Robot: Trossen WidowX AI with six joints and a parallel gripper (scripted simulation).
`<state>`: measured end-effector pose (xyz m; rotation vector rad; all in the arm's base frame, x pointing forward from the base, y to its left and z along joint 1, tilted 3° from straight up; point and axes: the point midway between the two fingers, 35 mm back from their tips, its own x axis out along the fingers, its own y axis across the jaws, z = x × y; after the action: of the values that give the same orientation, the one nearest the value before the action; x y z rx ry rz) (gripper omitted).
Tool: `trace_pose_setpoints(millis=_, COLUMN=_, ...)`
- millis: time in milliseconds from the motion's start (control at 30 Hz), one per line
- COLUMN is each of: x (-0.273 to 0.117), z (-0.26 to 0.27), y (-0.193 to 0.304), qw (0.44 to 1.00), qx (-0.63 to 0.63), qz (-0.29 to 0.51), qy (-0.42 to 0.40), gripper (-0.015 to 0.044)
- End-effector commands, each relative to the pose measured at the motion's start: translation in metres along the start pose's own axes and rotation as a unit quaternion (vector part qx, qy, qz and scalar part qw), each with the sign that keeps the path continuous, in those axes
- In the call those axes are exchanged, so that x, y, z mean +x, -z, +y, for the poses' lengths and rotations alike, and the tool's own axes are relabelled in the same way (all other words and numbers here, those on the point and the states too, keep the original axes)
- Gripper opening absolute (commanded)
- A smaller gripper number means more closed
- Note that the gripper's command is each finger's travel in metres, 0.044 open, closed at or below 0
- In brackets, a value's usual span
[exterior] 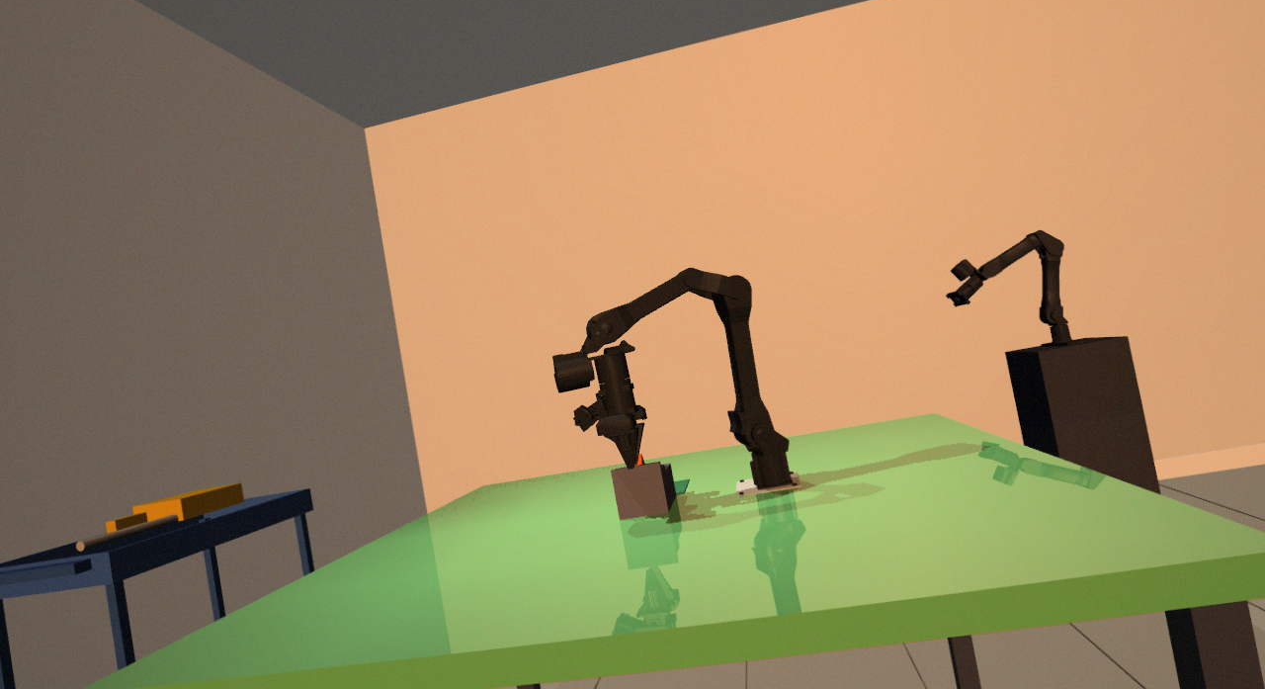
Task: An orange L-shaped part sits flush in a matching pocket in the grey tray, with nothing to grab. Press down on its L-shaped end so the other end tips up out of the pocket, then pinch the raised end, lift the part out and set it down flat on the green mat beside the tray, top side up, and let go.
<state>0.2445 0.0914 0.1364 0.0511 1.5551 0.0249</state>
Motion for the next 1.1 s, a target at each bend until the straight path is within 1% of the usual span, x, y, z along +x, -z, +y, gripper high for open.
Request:
trace_pose_setpoints(millis=0, x=-0.0466, z=-0.0059, y=0.0014, qw=1.0, qx=-0.001, qz=-0.014, qy=-0.003, gripper=0.018)
trace_pose_setpoints(millis=67, x=-0.055, z=-0.0074, y=0.0031, qw=1.0, qx=-0.001, qz=-0.013, qy=-0.003, gripper=0.018)
trace_pose_setpoints(millis=1067, x=-0.0511, z=-0.0067, y=0.0033, qw=1.0, qx=0.001, qz=-0.01, qy=-0.004, gripper=0.018)
